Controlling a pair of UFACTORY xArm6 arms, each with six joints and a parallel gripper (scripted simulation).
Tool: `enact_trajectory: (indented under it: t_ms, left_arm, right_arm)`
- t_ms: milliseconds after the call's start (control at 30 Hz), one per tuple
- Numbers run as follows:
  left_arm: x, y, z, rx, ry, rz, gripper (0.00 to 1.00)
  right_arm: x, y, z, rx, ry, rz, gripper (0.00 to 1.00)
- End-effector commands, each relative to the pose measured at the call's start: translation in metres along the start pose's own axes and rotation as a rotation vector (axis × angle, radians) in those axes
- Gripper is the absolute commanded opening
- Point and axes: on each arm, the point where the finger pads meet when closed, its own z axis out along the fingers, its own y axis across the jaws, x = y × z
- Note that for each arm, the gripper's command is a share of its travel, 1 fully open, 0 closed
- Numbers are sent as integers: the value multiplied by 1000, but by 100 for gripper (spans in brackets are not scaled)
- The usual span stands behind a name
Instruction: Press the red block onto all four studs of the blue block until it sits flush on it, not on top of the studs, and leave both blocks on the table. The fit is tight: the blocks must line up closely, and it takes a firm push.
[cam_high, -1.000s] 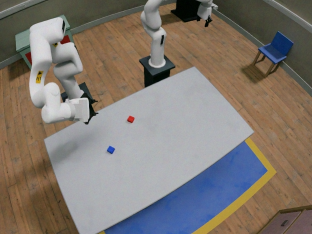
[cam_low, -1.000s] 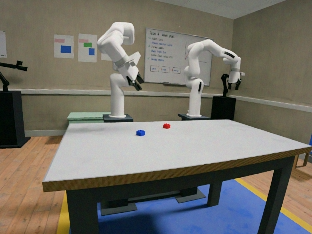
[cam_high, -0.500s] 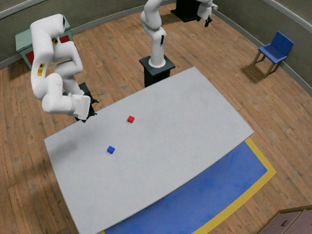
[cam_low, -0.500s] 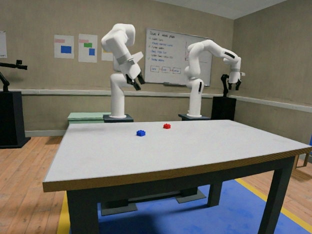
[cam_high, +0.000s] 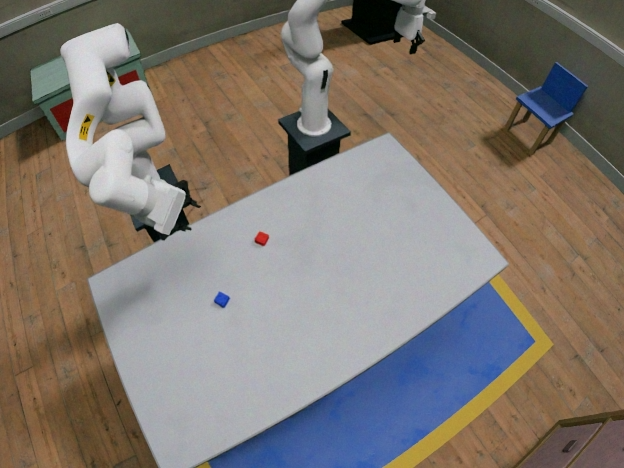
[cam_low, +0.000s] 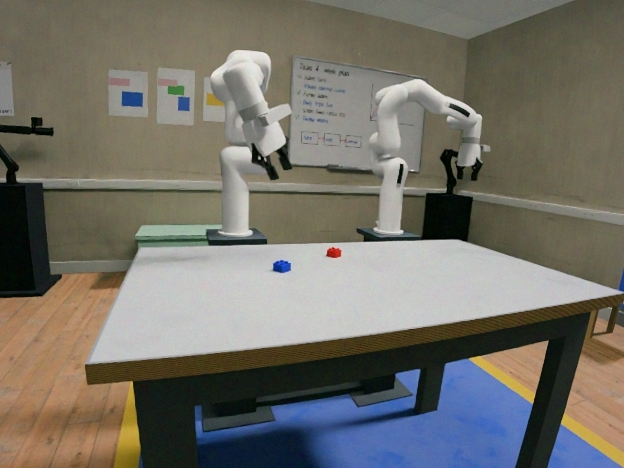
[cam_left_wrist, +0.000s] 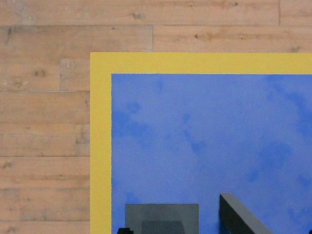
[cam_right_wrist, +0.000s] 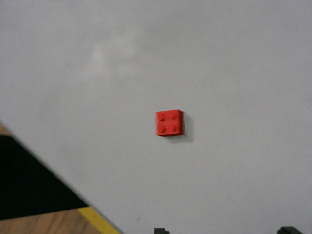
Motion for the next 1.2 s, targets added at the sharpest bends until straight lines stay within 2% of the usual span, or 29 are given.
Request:
enact_trajectory:
  t_ms: [0, 300, 333, 400, 533, 867, 900, 967, 1100, 1167]
  left_arm:
    - [1, 0, -1, 0, 4, 0, 100]
    - [1, 0, -1, 0, 4, 0, 100]
    - [1, 0, -1, 0, 4, 0, 100]
    - [1, 0, -1, 0, 4, 0, 100]
    - [1, 0, -1, 0, 4, 0, 100]
    - [1, 0, -1, 0, 4, 0, 100]
    - [1, 0, -1, 0, 4, 0, 100]
    - [1, 0, -1, 0, 4, 0, 100]
    - [1, 0, -1, 0, 4, 0, 100]
    - [1, 0, -1, 0, 4, 0, 100]
  right_arm:
    - [0, 0, 0, -154, -10, 157, 59]
    - [0, 0, 0, -154, -10, 157, 59]
    - [1, 0, -1, -180, -7, 186, 59]
    - [1, 0, -1, -180, -7, 186, 59]
    - [0, 0, 0, -346, -20, 359, 59]
    - [0, 0, 0, -346, -20, 359, 59]
    - [5, -14, 7, -364, -16, 379, 59]
    - [5, -14, 7, -364, -16, 379, 59]
    - [21, -68, 38, -501, -33, 520, 59]
    - [21, -68, 38, -501, -33, 520, 59]
